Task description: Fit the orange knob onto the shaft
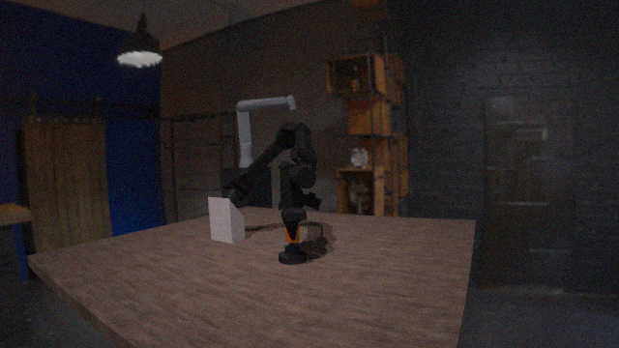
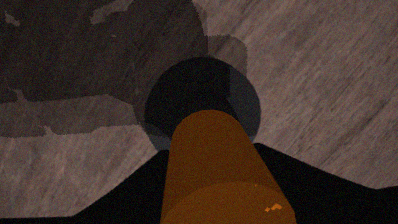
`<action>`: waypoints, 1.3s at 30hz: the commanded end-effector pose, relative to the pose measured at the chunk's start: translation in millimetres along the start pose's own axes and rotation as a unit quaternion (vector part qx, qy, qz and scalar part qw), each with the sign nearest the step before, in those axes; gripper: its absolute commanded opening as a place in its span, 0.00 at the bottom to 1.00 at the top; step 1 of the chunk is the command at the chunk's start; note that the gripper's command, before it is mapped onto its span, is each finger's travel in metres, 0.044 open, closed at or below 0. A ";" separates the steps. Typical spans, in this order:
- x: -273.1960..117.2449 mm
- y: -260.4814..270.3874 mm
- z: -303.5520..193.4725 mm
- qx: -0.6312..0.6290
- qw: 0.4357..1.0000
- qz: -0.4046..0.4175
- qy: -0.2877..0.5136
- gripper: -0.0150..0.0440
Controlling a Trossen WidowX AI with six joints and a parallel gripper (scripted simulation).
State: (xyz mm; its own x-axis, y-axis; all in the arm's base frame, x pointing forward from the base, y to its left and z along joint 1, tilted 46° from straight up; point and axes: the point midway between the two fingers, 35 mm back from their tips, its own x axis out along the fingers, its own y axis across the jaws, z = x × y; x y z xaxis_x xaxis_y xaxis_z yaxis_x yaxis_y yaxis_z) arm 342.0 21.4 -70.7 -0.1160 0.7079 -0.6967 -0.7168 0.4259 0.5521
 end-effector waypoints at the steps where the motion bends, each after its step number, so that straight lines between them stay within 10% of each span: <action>1: -0.2 -2.6 -1.1 -0.001 1.000 -0.003 -0.001 0.25; 39: 2.3 -1.0 -0.1 -0.001 1.000 -0.003 -0.001 0.25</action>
State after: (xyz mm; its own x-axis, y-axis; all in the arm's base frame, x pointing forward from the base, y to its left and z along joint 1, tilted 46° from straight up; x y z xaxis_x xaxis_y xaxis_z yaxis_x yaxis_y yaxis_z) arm 342.7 22.5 -72.6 -0.1113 0.7058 -0.6996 -0.7211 0.4271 0.5456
